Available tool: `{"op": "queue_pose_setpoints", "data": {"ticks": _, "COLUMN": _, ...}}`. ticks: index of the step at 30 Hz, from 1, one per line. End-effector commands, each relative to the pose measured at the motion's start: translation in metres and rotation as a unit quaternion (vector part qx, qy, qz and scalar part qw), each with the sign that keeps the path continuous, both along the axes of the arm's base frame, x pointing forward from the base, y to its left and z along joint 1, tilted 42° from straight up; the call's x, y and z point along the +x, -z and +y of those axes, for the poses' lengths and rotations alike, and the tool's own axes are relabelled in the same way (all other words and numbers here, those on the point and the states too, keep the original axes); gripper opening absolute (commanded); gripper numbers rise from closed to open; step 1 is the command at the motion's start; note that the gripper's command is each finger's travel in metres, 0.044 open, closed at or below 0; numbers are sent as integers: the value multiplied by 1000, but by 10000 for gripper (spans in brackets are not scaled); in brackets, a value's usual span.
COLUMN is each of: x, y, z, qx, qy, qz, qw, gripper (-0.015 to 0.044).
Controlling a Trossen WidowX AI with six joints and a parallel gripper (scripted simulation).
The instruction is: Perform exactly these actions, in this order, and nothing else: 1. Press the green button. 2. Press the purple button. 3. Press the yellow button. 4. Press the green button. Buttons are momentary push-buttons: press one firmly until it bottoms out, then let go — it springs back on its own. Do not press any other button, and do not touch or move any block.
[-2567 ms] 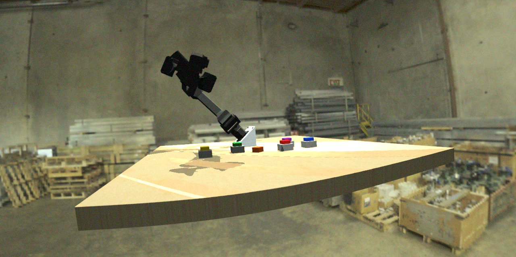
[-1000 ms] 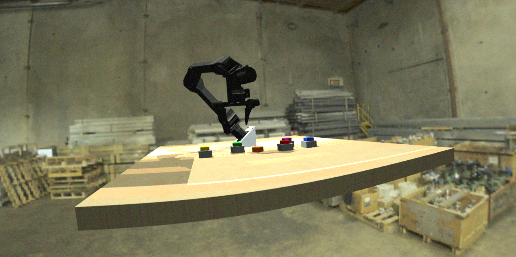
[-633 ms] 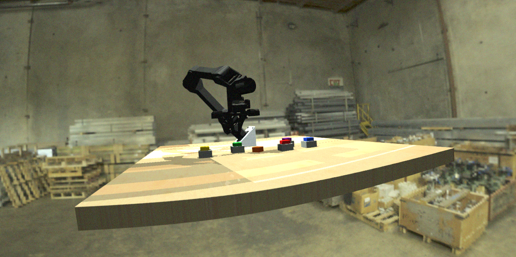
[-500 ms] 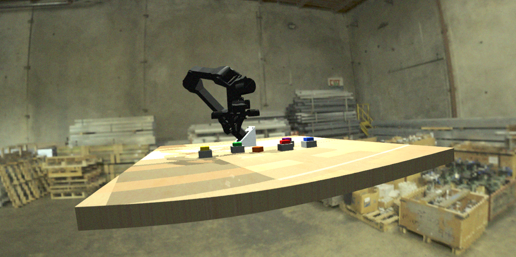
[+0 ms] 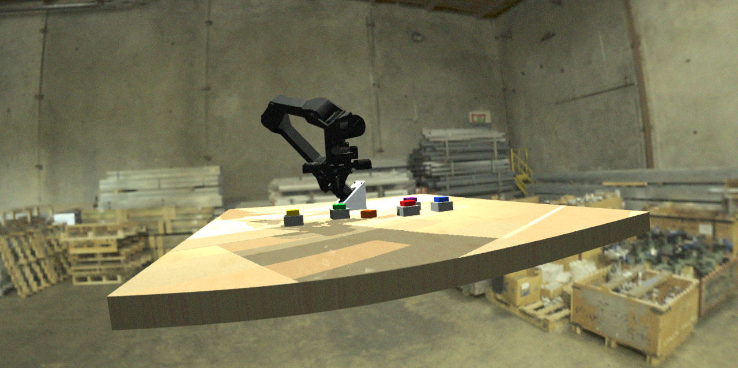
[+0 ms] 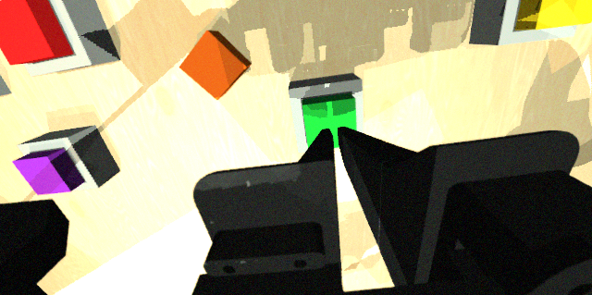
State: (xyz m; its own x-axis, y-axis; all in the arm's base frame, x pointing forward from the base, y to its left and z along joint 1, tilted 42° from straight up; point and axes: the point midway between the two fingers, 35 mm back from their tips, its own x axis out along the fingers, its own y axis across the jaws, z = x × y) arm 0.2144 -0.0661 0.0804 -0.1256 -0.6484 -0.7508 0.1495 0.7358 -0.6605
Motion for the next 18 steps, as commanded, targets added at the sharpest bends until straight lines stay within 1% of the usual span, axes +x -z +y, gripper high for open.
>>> {"op": "queue_pose_setpoints", "data": {"ticks": 1, "x": -3, "y": 6, "z": -6, "qx": -3, "qy": -1, "qz": 4, "qw": 1000, "gripper": 20}}
{"op": "queue_pose_setpoints", "data": {"ticks": 18, "x": -6, "y": 20, "z": -18, "qx": -4, "qy": -1, "qz": 4, "qw": 1000, "gripper": 20}}
